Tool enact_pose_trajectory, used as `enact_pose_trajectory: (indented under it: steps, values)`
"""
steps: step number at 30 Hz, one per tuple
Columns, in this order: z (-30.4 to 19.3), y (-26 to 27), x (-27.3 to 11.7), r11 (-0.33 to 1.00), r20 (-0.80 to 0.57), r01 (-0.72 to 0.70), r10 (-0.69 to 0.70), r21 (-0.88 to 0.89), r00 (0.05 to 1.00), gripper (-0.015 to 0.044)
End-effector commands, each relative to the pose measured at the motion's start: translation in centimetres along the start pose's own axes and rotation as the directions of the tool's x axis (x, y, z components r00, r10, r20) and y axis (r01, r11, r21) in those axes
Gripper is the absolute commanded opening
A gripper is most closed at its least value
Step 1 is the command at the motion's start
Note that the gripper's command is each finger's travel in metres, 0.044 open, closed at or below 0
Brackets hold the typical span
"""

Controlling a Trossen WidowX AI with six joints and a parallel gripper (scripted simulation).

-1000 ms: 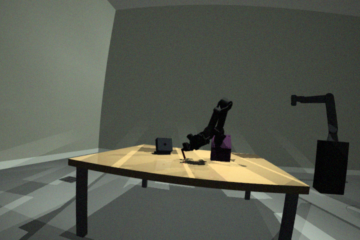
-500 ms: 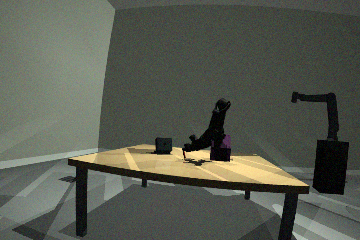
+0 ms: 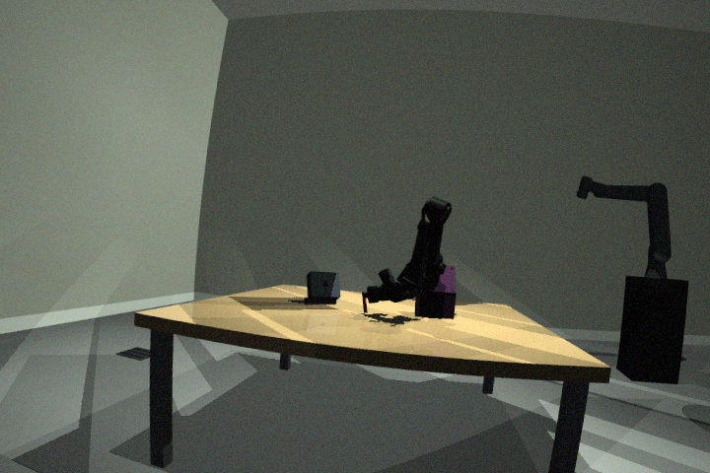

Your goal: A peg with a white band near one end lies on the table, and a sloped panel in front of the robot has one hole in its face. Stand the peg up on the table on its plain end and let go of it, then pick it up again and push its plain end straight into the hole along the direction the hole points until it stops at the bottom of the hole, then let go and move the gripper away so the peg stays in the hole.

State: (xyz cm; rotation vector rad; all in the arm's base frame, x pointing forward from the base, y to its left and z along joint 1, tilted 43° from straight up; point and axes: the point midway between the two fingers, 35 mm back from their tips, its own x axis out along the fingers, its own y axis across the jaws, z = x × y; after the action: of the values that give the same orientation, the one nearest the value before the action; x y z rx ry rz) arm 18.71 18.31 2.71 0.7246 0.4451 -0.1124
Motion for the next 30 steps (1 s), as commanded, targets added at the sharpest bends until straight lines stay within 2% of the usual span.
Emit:
enact_pose_trajectory:
  steps: [1,30]
  values:
    - [-0.1,0.16,-0.15,1.0,0.034,-0.001,0.001,0.003,0.999,0.0051]
    - [-0.74,-0.11,-0.57,1.0,0.034,0.001,-0.001,-0.008,0.999,0.0051]
